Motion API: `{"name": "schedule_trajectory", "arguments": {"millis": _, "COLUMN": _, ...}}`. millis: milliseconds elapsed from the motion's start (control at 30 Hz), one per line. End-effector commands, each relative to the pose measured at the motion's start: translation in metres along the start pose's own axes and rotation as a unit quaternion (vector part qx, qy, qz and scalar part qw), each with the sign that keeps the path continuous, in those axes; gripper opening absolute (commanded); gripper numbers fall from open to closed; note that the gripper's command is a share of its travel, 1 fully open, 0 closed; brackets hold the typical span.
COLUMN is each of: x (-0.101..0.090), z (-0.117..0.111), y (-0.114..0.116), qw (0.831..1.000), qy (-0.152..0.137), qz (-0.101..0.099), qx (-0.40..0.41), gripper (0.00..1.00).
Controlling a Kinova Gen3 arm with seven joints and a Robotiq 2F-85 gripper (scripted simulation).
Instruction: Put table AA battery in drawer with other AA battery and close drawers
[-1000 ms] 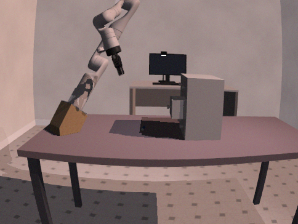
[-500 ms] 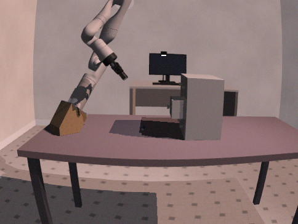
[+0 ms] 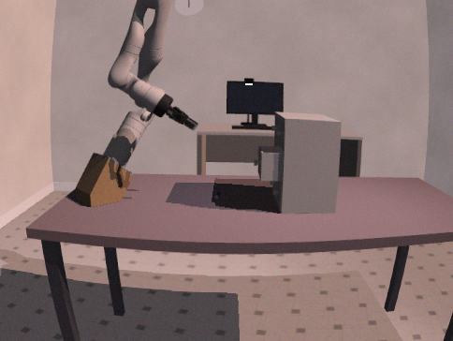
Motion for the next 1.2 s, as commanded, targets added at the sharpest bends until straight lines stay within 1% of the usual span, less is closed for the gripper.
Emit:
{"name": "schedule_trajectory", "arguments": {"millis": 0, "x": 0.005, "z": -0.013, "y": 0.0, "qw": 0.999, "qy": -0.04, "qz": -0.002, "qx": 0.028, "gripper": 1.0}}
{"name": "schedule_trajectory", "arguments": {"millis": 167, "x": 0.013, "z": -0.023, "y": -0.001, "qw": 0.996, "qy": -0.084, "qz": -0.001, "qx": 0.027, "gripper": 1.0}}
{"name": "schedule_trajectory", "arguments": {"millis": 333, "x": 0.021, "z": -0.03, "y": -0.001, "qw": 0.992, "qy": -0.121, "qz": 0.0, "qx": 0.027, "gripper": 1.0}}
{"name": "schedule_trajectory", "arguments": {"millis": 400, "x": 0.021, "z": -0.03, "y": -0.001, "qw": 0.992, "qy": -0.121, "qz": 0.0, "qx": 0.027, "gripper": 1.0}}
{"name": "schedule_trajectory", "arguments": {"millis": 667, "x": 0.031, "z": -0.039, "y": 0.0, "qw": 0.985, "qy": -0.169, "qz": 0.002, "qx": 0.03, "gripper": 1.0}}
{"name": "schedule_trajectory", "arguments": {"millis": 900, "x": 0.037, "z": -0.043, "y": 0.001, "qw": 0.981, "qy": -0.19, "qz": 0.004, "qx": 0.031, "gripper": 1.0}}
{"name": "schedule_trajectory", "arguments": {"millis": 1167, "x": 0.038, "z": -0.043, "y": 0.002, "qw": 0.98, "qy": -0.196, "qz": 0.004, "qx": 0.031, "gripper": 1.0}}
Point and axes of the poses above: the point where the finger pads meet when closed, its own x axis out along the fingers, its own y axis across the jaws, z = x × y, the point moved 7 cm from there along -x, back along the fingers, and after that the axes turned 4 degrees about x, right-handed, at the moved point
